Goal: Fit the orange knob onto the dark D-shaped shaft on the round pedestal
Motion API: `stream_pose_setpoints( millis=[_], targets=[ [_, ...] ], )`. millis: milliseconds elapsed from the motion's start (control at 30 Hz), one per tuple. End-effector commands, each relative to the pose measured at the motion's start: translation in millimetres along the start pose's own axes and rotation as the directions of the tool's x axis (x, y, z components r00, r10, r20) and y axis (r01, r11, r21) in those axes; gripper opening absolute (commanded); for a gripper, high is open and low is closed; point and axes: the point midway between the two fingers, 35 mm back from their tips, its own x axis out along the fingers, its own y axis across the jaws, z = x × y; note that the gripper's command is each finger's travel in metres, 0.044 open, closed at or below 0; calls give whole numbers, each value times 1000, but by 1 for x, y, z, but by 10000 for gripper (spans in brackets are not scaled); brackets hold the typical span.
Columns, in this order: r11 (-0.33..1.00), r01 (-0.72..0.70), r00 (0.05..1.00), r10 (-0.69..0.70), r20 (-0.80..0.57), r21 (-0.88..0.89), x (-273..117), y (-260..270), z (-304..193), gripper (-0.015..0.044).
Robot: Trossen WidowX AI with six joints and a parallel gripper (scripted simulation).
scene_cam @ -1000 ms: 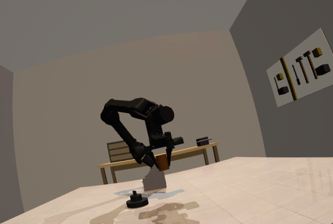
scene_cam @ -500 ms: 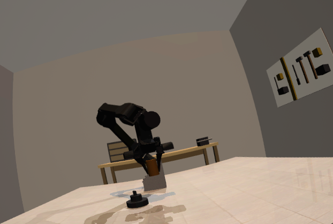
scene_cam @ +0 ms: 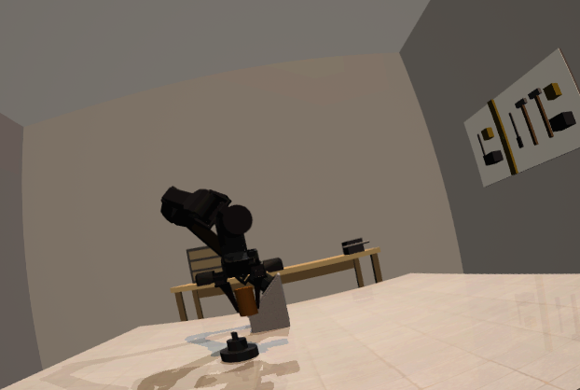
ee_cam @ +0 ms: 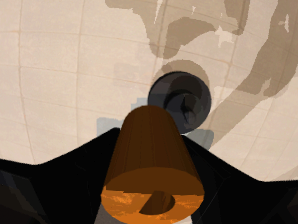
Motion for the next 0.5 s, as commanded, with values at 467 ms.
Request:
stream_pose_setpoints(
  millis=[467],
  targets=[
    [1000, 23, 1000, -23, 5, 8, 13, -41, 0, 0]
  ],
)
